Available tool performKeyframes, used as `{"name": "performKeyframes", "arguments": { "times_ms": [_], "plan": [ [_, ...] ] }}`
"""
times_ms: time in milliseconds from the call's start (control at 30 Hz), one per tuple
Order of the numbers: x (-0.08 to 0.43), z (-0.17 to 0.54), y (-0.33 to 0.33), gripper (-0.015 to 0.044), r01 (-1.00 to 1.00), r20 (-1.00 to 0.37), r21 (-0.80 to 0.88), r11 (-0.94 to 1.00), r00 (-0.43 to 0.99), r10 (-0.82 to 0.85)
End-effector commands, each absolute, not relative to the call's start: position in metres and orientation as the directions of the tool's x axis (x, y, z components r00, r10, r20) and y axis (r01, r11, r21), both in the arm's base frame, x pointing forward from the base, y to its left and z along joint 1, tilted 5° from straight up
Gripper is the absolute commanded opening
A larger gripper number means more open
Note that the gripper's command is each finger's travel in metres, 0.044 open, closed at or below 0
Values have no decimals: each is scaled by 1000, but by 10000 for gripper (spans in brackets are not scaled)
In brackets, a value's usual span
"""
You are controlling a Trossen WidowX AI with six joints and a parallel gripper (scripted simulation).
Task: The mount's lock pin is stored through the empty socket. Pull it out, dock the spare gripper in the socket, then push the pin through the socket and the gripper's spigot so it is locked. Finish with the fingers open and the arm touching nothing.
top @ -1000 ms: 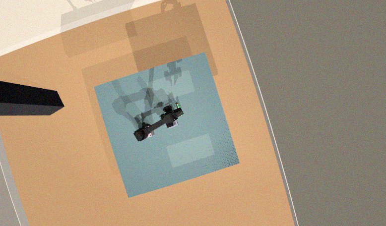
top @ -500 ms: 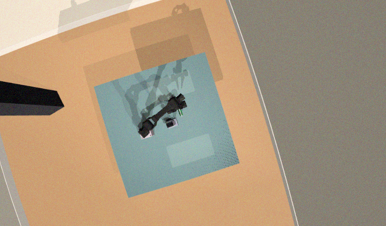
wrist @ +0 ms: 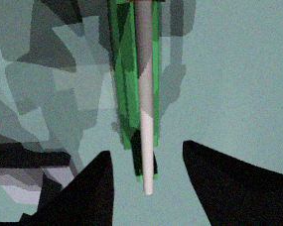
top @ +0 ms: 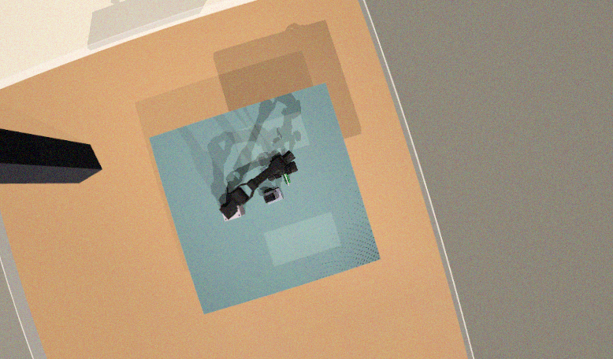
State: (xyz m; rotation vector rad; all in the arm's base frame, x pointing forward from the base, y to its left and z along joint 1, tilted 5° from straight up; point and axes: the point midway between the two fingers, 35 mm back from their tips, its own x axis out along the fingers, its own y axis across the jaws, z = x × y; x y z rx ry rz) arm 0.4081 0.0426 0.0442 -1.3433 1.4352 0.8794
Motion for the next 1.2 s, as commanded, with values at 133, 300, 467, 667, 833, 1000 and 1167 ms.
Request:
{"name": "performKeyframes", "arguments": {
  "times_ms": [133,300,467,667,833,1000,1167],
  "plan": [
    [411,31,42,180,-985,-951,-104,136,58,-305],
    [412,23,41,180,-985,-951,-104,136,58,-305],
    [413,15,41,180,-985,-951,-104,136,58,-305],
    [414,5,40,180,-985,-951,-104,136,58,-305],
    [415,-3,39,180,-985,-951,-104,136,58,-305],
    [415,-11,39,180,-985,-951,-104,136,58,-305],
    [415,-13,39,180,-985,-951,-104,136,58,-305]
  ]
}}
